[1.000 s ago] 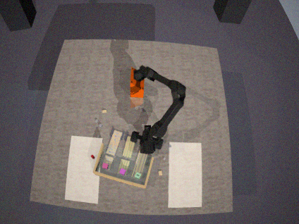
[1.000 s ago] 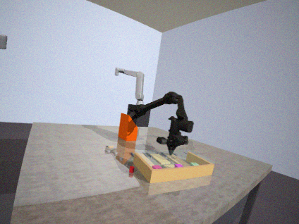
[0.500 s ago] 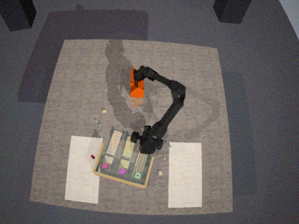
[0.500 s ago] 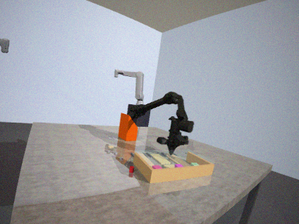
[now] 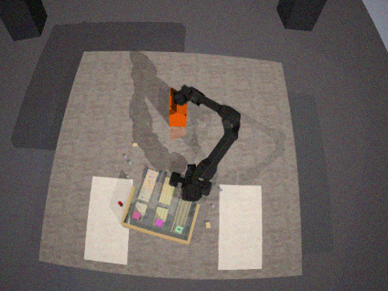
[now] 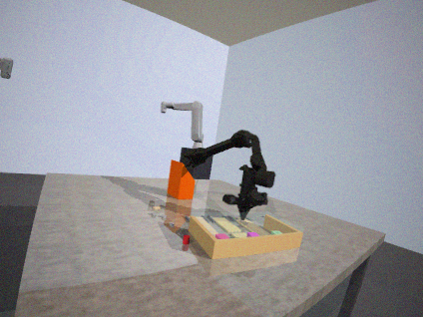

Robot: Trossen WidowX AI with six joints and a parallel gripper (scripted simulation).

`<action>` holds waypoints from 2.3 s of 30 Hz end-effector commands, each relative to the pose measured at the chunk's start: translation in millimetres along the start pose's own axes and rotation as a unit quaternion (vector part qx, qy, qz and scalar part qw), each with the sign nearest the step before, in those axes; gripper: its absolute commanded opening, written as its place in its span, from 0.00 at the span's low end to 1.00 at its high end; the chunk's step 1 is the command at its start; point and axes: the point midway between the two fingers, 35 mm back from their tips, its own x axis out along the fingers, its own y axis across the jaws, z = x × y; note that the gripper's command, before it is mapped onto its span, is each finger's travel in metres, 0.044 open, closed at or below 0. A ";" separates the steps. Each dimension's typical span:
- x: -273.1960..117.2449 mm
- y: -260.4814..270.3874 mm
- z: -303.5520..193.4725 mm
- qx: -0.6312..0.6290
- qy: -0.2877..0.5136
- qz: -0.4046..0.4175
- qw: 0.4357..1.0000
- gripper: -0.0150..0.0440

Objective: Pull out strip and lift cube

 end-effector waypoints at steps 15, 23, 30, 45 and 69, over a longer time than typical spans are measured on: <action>6.1 -0.2 -19.9 0.002 0.006 -0.003 1.000 0.25; 6.5 -0.7 -32.0 0.002 0.006 -0.003 1.000 0.25; 6.8 -1.0 -42.2 0.002 0.006 -0.003 1.000 0.25; 7.6 -1.7 -65.3 0.003 0.007 -0.003 1.000 0.25; 7.6 -2.6 -101.1 0.004 0.007 -0.003 1.000 0.25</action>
